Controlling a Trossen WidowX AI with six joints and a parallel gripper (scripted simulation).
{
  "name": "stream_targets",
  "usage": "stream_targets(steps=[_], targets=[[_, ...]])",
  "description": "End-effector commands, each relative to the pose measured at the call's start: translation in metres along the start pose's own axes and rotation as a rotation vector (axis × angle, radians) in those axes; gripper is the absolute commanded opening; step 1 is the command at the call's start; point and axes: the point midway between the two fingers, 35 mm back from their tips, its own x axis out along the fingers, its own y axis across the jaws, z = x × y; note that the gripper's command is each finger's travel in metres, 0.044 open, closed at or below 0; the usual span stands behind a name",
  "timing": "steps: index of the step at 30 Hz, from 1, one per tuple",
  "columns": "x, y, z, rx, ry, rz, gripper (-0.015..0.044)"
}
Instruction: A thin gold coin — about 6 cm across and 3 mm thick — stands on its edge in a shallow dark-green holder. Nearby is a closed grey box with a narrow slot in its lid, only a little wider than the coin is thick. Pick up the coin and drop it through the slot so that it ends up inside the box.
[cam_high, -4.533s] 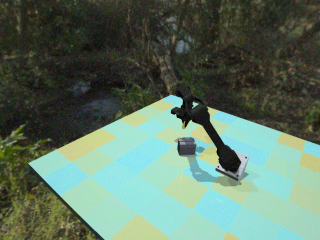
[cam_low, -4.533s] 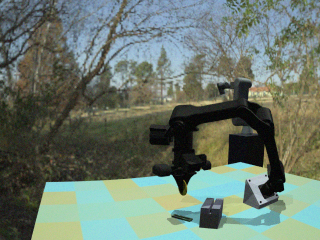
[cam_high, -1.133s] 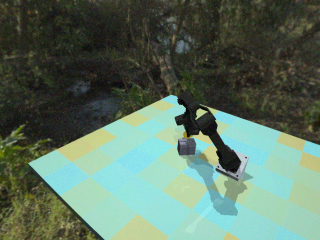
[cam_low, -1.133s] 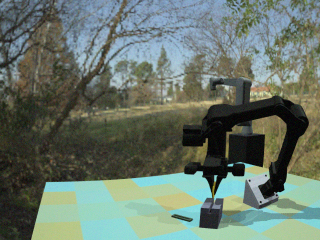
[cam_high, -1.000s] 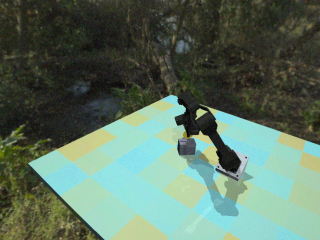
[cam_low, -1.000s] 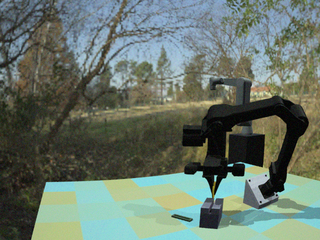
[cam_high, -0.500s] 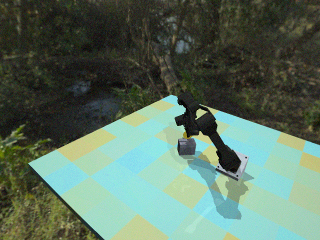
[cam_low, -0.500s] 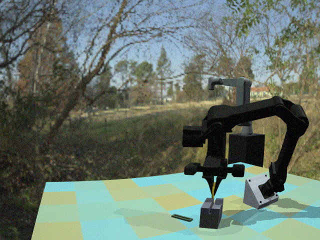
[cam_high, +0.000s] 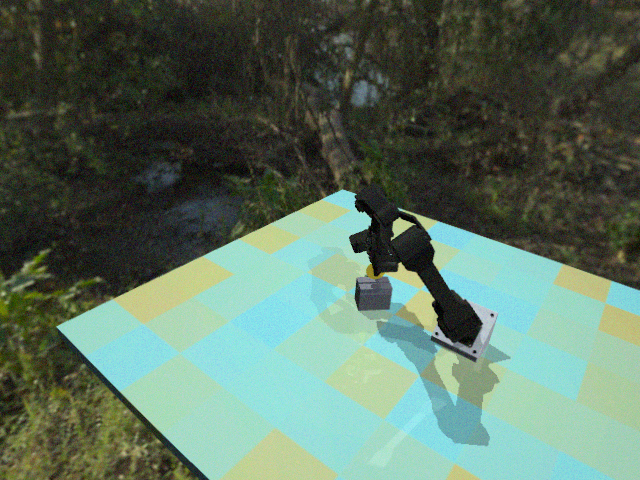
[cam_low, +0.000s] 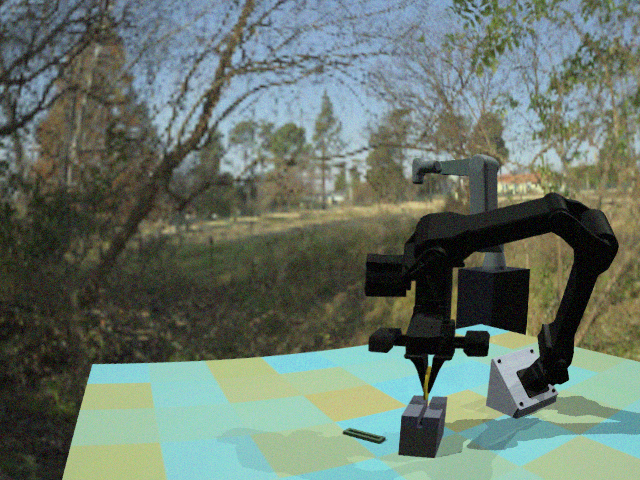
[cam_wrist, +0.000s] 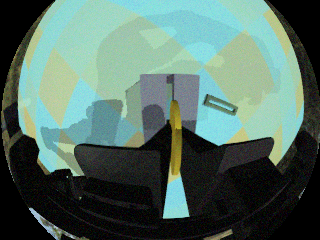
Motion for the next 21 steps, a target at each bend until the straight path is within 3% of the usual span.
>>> stream_targets(steps=[1, 21], targets=[[0.0026, -0.0002, 0.0001, 0.003, -0.002, 0.003, 0.0000], [0.0079, 0.0012, 0.0002, 0.003, -0.002, 0.004, 0.0000]])
